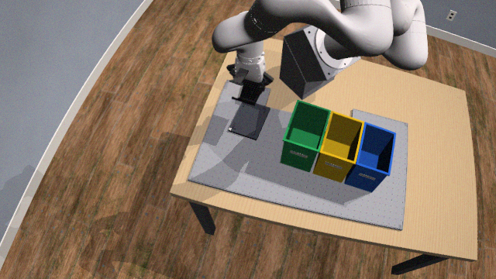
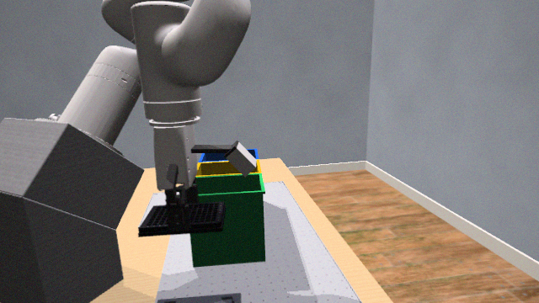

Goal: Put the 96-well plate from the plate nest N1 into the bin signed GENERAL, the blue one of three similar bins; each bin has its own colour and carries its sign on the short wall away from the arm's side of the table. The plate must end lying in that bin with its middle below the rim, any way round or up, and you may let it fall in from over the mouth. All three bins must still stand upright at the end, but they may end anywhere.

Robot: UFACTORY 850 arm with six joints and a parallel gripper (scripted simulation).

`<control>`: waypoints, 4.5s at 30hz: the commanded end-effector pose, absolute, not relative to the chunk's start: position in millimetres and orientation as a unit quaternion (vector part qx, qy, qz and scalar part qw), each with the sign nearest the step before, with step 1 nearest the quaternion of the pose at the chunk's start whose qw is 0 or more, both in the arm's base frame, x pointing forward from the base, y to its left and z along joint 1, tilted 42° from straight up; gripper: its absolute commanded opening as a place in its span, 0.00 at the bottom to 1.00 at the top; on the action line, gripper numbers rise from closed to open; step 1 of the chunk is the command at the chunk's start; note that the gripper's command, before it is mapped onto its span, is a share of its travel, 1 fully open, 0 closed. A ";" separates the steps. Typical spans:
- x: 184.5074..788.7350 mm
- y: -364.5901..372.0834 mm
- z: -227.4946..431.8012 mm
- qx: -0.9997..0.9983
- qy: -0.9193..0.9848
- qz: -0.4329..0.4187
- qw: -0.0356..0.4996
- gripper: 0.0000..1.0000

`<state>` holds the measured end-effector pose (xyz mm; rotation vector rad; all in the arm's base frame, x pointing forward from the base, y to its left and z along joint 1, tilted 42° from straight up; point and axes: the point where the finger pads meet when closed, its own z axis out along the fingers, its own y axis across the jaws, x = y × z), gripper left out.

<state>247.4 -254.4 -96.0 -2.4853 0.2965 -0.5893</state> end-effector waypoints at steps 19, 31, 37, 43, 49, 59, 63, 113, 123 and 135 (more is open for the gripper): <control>234.9 -267.7 -75.9 -0.928 0.111 -0.220 0.281 0.00; 237.8 -254.6 -66.1 -0.928 0.104 -0.222 0.279 0.00; 240.1 -244.1 -58.2 -0.928 0.104 -0.222 0.279 0.00; 243.6 -228.2 -46.5 -0.928 0.104 -0.222 0.279 0.00; 247.1 -212.4 -34.8 -0.928 0.104 -0.222 0.279 0.00; 251.7 -191.2 -19.1 -0.928 0.104 -0.222 0.280 0.00; 254.1 -180.7 -11.3 -0.928 0.104 -0.222 0.280 0.00; 279.7 -64.4 74.7 -0.928 0.104 -0.222 0.280 0.00; 284.3 -43.3 90.4 -0.928 0.104 -0.222 0.280 0.00; 290.7 -14.3 112.0 -0.928 0.104 -0.222 0.280 0.00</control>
